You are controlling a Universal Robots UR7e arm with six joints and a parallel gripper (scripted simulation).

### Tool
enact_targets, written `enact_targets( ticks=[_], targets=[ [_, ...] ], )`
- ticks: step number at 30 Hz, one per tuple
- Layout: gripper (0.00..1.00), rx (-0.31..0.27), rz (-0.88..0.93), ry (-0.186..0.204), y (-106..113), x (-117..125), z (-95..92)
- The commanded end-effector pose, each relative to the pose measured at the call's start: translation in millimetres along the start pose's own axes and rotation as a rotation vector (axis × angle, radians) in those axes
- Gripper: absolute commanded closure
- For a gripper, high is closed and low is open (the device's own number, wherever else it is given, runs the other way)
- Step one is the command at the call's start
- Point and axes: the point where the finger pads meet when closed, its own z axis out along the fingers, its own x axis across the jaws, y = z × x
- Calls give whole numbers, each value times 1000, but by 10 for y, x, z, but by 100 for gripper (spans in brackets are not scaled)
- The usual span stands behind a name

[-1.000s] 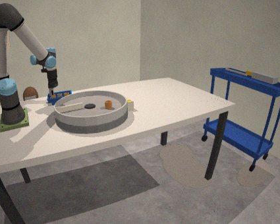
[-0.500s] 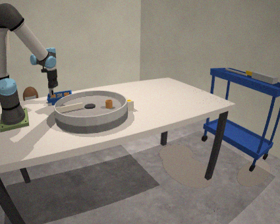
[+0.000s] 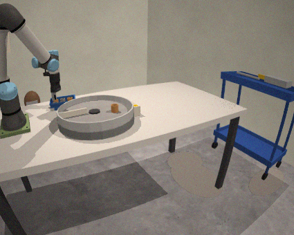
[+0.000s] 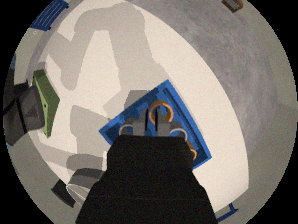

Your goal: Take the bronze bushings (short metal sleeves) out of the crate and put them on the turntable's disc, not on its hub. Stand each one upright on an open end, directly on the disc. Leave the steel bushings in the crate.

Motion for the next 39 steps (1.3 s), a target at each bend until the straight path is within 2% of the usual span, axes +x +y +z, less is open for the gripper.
enact_targets(
  ticks=[1,19,39],
  targets=[
    [64,0,0,1,1,4,4],
    [64,0,0,1,1,4,223],
    [64,0,0,1,1,4,236]
  ],
)
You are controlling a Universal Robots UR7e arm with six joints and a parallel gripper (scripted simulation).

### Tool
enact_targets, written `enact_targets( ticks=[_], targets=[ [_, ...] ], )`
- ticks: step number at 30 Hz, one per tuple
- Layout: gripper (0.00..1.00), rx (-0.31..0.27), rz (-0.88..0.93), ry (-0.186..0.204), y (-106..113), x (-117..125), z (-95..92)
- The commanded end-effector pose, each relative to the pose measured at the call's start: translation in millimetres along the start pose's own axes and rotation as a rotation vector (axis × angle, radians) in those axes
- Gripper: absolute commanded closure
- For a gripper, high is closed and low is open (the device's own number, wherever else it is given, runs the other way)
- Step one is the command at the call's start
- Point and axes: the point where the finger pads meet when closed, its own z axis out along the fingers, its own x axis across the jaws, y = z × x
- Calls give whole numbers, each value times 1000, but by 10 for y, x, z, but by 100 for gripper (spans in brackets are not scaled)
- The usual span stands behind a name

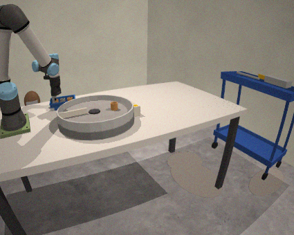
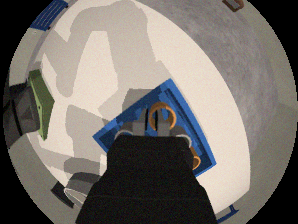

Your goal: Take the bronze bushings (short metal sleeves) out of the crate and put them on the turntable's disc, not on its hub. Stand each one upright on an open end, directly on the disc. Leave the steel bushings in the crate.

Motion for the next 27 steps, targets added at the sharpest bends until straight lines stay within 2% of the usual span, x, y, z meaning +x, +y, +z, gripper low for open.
enact_targets(
  ticks=[1,19,20,27],
  targets=[
    [64,0,0,1,1,4,-3],
    [64,0,0,1,1,4,-3],
    [100,0,0,1,1,4,-3],
    [100,0,0,1,1,4,-3]
  ],
)
